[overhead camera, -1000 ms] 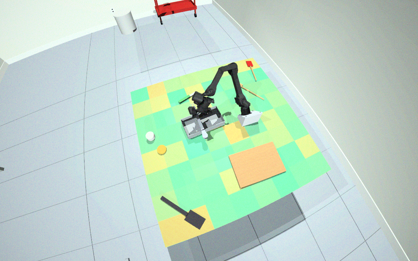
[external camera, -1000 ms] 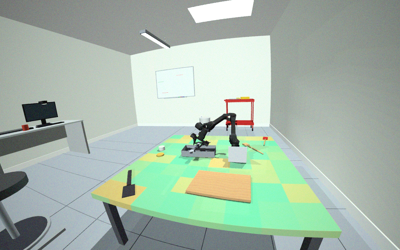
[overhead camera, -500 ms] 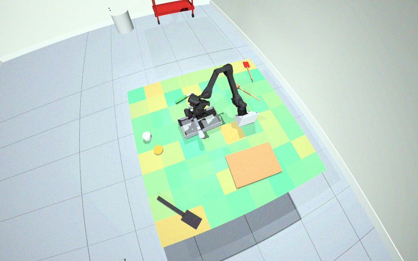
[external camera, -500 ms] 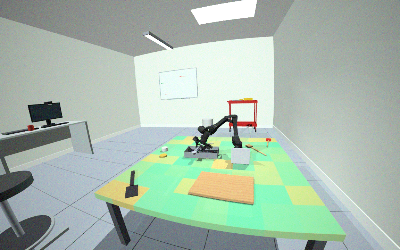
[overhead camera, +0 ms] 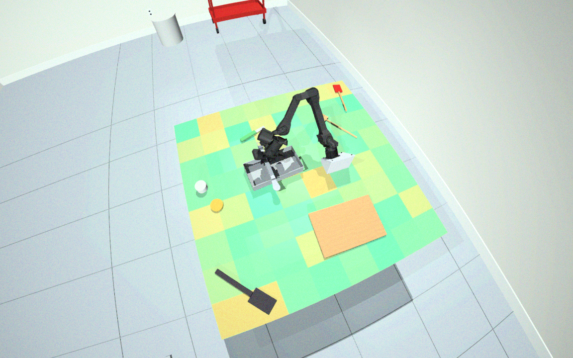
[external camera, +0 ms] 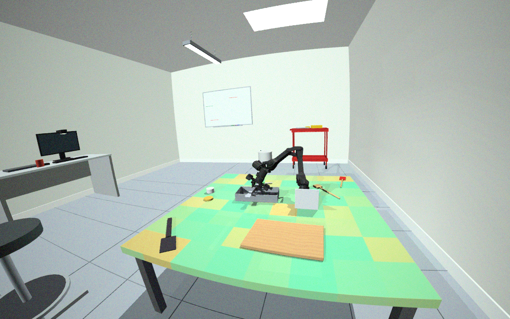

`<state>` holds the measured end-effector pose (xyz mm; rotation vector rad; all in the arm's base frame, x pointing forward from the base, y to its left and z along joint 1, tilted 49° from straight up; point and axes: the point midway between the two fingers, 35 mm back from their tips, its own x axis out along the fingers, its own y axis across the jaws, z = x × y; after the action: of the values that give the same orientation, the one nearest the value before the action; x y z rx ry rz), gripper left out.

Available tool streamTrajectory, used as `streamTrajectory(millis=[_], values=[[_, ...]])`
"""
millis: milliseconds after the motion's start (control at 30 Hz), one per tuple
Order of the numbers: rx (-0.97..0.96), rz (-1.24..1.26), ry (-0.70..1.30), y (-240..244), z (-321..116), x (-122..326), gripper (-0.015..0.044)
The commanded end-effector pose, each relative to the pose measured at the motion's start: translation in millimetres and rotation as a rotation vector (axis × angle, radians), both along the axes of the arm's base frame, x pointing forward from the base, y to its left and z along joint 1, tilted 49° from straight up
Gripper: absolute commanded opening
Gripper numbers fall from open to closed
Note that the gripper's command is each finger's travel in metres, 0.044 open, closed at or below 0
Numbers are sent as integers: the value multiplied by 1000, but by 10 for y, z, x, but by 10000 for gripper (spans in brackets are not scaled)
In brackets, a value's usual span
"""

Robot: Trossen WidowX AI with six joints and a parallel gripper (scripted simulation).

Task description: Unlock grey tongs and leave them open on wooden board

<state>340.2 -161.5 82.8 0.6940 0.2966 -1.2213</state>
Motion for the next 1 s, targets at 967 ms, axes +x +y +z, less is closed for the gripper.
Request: streamTrajectory(millis=[967], values=[[19, -15, 22, 566, 483, 150, -150]])
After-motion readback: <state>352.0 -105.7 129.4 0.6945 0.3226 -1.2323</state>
